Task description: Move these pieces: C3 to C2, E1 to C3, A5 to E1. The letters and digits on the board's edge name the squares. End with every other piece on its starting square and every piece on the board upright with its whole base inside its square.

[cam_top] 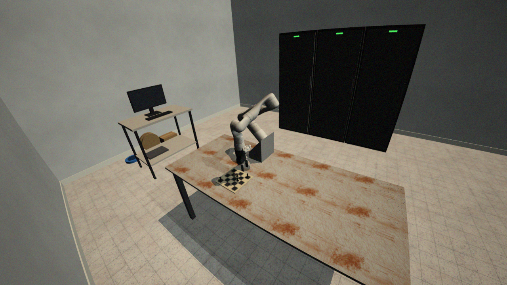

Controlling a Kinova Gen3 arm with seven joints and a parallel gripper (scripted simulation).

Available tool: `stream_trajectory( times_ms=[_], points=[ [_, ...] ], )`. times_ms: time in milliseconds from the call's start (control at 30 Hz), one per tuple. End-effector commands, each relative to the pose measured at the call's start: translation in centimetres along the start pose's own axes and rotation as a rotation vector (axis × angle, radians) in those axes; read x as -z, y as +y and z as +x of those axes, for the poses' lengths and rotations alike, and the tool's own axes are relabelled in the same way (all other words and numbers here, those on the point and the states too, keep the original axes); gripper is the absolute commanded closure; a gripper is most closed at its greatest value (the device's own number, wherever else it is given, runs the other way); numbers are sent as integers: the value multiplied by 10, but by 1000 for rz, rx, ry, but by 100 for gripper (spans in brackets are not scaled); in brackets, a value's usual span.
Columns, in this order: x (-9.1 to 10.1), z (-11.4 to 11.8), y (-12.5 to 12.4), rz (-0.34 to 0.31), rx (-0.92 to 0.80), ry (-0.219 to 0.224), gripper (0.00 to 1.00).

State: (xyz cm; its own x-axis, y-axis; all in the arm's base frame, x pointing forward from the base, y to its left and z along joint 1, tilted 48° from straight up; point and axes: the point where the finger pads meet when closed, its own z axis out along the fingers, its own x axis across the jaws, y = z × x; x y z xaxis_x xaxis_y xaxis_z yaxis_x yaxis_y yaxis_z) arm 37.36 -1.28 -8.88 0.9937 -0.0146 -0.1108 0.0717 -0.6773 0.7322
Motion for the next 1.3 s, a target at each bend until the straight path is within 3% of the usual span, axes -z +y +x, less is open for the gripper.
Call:
stream_trajectory(
  times_ms=[0, 633, 1267],
  points=[
    [4, -4, 0, 1, 105, 8, 0],
    [5, -19, -3, -2, 469, 10, 0],
    [5, -22, -4, -2, 551, 11, 0]
  ],
)
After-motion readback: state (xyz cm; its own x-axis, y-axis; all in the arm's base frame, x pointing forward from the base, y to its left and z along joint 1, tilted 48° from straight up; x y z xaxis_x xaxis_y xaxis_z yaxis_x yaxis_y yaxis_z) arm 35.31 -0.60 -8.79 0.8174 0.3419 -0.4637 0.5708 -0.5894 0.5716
